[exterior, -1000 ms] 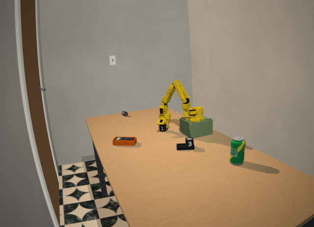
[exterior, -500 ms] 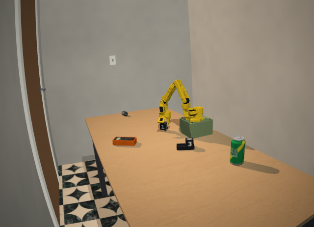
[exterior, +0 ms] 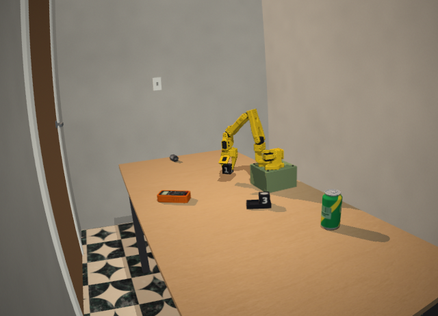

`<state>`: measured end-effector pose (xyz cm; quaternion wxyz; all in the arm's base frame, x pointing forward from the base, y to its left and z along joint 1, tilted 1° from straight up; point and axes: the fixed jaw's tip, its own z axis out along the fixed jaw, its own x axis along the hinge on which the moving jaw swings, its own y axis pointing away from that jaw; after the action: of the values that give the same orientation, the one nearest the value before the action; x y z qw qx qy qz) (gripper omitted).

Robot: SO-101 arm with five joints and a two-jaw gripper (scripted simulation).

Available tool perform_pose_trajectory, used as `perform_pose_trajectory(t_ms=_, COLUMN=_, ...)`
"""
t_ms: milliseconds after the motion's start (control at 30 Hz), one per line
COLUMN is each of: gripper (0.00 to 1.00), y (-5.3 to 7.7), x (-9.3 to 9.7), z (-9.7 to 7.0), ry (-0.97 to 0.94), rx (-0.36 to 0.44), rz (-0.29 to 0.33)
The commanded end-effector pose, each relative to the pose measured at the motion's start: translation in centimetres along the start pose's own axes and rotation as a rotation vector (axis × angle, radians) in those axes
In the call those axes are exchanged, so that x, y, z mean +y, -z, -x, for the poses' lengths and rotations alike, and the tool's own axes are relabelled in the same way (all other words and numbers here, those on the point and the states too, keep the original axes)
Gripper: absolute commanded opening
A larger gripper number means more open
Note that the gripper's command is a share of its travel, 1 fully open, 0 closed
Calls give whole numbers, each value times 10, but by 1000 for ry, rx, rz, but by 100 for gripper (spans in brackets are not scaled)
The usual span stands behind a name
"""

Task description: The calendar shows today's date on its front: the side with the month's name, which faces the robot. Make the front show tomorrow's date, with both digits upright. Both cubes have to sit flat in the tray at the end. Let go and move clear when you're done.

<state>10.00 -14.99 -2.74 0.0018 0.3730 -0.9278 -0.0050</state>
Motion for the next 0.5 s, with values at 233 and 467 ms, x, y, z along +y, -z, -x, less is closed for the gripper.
perform_pose_trajectory(t_ms=233, gripper=0, y=5, x=1, z=0, ry=-1, rx=-1, rz=-4)
perform_pose_trajectory(t_ms=467, gripper=0, y=5, x=1, z=1, ry=-13, rx=-1, rz=-4)
